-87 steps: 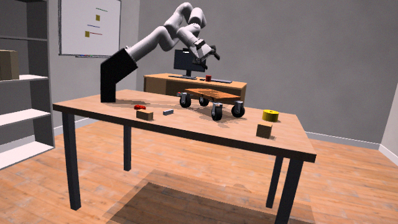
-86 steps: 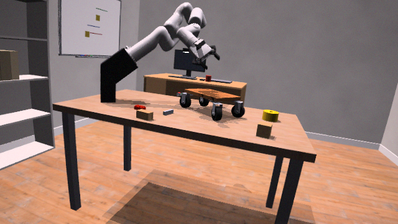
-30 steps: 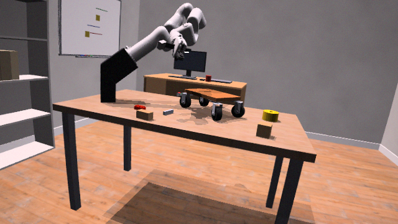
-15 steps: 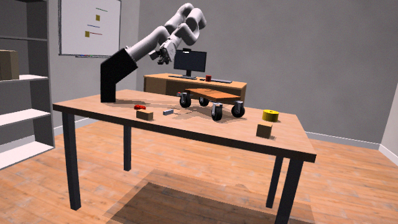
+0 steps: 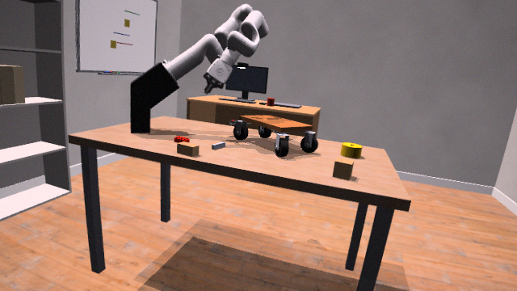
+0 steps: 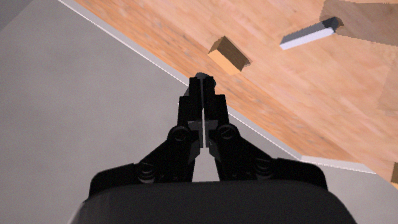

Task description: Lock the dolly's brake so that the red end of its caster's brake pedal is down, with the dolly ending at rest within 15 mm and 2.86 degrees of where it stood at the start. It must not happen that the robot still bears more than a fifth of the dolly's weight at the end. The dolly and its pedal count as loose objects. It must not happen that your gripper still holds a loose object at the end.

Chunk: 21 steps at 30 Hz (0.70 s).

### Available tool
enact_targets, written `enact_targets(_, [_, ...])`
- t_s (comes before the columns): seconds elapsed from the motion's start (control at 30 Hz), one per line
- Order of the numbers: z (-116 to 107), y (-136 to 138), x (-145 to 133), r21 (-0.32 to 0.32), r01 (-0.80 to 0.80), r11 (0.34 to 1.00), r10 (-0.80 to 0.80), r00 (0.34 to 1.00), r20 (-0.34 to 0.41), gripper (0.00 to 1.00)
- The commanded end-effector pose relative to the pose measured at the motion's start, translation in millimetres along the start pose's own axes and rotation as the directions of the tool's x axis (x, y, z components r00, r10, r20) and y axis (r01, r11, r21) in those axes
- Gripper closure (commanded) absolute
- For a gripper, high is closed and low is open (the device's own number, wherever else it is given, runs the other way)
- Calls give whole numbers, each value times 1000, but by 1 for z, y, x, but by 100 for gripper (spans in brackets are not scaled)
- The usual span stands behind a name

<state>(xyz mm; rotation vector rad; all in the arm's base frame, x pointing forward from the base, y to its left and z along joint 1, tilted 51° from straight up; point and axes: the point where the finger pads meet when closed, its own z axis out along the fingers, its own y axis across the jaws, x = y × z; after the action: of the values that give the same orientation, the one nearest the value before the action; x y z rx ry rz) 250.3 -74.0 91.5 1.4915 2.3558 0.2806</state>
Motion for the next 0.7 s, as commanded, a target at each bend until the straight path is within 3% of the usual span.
enact_targets(0.0, [-9,18,28,-44,-217,975,209,968,-140,100])
enact_targets(0.1, [-16,32,40,-56,-330,942,311,926,-213,100])
enact_targets(0.4, [-53,88,65,-41,-673,738,581,666,-468,100])
enact_targets(0.47, [-53,88,65,-41,-673,738,581,666,-468,100])
enact_targets(0.67, [-71,111,66,-13,-774,633,637,530,-560,100])
